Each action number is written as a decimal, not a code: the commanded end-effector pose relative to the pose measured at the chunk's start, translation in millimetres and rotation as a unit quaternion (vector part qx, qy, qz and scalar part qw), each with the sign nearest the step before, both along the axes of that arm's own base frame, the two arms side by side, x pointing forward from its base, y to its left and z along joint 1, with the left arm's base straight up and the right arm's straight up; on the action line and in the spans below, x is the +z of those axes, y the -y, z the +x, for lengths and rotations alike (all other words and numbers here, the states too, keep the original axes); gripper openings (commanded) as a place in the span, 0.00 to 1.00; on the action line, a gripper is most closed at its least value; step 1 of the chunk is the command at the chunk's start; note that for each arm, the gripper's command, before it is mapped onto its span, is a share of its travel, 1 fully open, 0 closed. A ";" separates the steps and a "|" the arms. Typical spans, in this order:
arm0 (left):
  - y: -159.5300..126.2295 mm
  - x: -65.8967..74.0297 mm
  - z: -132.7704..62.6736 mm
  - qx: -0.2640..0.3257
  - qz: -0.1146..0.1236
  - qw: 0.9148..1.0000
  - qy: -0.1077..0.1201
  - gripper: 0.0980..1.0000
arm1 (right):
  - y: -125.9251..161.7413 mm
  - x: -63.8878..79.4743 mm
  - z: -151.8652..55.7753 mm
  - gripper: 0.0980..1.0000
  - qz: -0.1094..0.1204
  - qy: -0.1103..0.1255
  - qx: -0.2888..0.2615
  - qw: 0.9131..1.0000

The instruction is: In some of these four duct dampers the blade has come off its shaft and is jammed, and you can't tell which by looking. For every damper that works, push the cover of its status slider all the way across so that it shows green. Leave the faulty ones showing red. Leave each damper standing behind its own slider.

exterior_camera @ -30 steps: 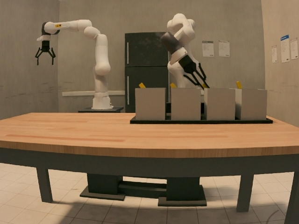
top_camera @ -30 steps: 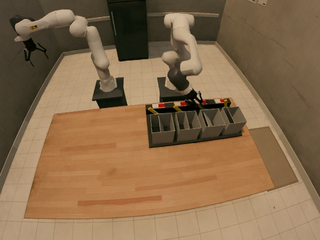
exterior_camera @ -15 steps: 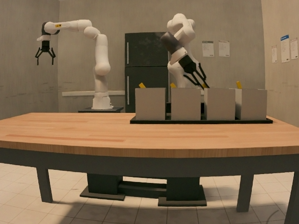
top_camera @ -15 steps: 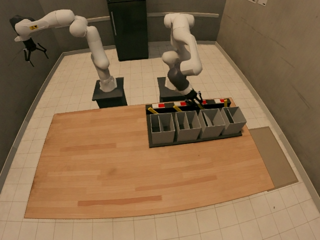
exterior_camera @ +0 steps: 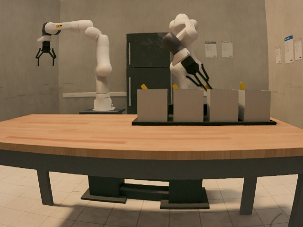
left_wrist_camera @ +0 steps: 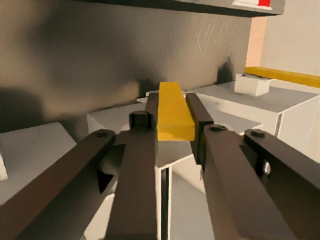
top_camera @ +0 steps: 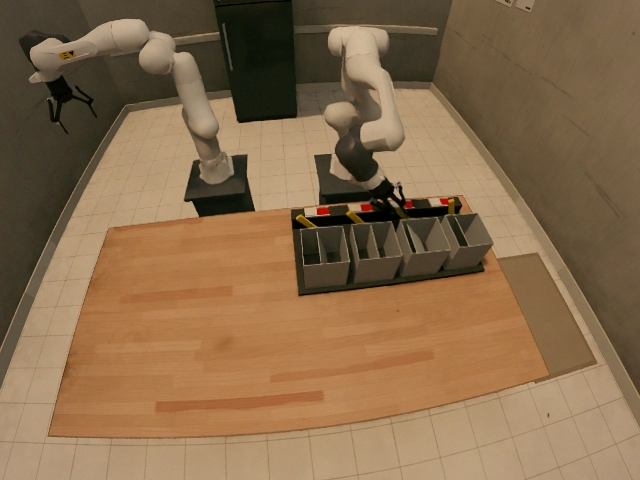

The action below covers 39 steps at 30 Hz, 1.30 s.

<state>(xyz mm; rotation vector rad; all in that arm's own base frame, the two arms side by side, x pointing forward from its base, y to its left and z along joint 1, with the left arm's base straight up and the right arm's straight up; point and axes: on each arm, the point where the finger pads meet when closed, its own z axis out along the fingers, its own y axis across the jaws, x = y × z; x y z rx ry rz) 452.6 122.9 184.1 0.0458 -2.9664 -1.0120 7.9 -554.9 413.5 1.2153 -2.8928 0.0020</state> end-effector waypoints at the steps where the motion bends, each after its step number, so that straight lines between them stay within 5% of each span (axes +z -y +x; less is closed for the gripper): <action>1: -2.8 -1.2 -2.7 0.006 0.003 1.000 -0.001 0.16 | -0.5 -0.6 0.4 1.00 0.001 0.002 0.003 1.000; 26: -1.6 0.4 -2.7 0.006 0.003 1.000 -0.001 0.23 | -0.5 -0.6 0.4 1.00 0.001 0.002 0.003 1.000; 39: 19.1 26.9 -1.8 0.006 0.003 1.000 -0.001 0.23 | -0.5 -0.6 0.4 1.00 0.001 0.002 0.003 1.000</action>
